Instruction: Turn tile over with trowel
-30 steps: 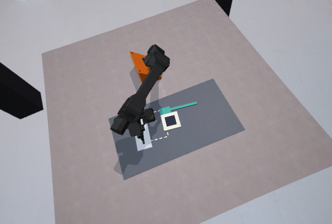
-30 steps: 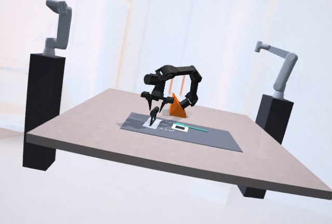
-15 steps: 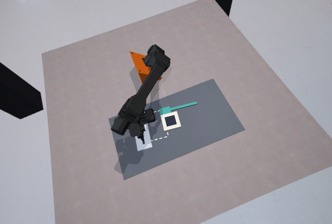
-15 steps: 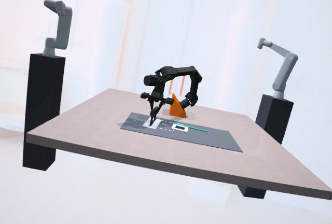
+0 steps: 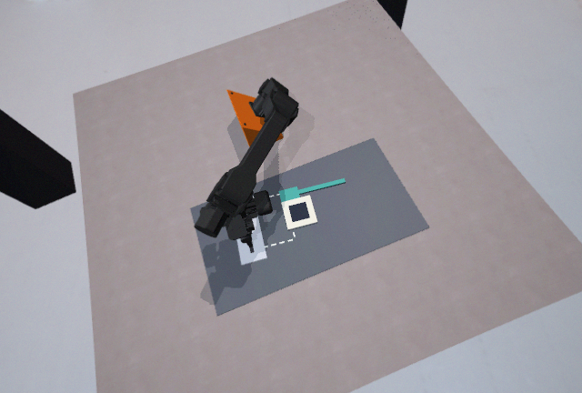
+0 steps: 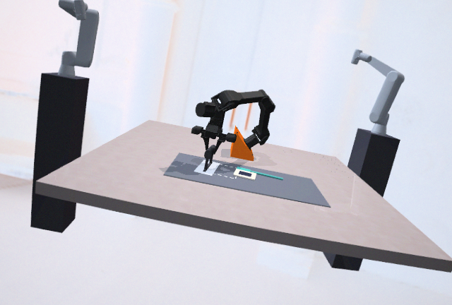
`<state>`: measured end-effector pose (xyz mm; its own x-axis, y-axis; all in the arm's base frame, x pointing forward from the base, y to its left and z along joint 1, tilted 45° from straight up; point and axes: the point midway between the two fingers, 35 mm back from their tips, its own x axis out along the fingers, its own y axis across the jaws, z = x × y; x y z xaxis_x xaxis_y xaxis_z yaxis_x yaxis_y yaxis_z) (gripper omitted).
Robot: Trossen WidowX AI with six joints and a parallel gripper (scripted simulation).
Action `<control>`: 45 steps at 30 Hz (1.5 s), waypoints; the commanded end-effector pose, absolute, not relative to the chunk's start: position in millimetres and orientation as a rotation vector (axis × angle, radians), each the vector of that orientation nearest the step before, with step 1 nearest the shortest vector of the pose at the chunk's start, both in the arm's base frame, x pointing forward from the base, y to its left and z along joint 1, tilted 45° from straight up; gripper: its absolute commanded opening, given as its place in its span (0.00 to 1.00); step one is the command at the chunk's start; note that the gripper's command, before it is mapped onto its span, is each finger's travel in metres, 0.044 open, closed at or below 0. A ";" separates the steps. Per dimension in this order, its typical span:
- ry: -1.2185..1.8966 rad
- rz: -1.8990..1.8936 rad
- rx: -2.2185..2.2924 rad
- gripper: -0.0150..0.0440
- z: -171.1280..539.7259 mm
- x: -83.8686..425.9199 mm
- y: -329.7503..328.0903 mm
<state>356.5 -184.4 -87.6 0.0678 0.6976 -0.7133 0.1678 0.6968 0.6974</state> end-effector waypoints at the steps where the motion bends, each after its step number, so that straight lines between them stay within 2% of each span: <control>1: 1.476 0.462 0.753 0.47 -87.4 357.0 -184.7; 45: 0.933 1.178 -0.204 0.47 -87.4 357.1 -184.7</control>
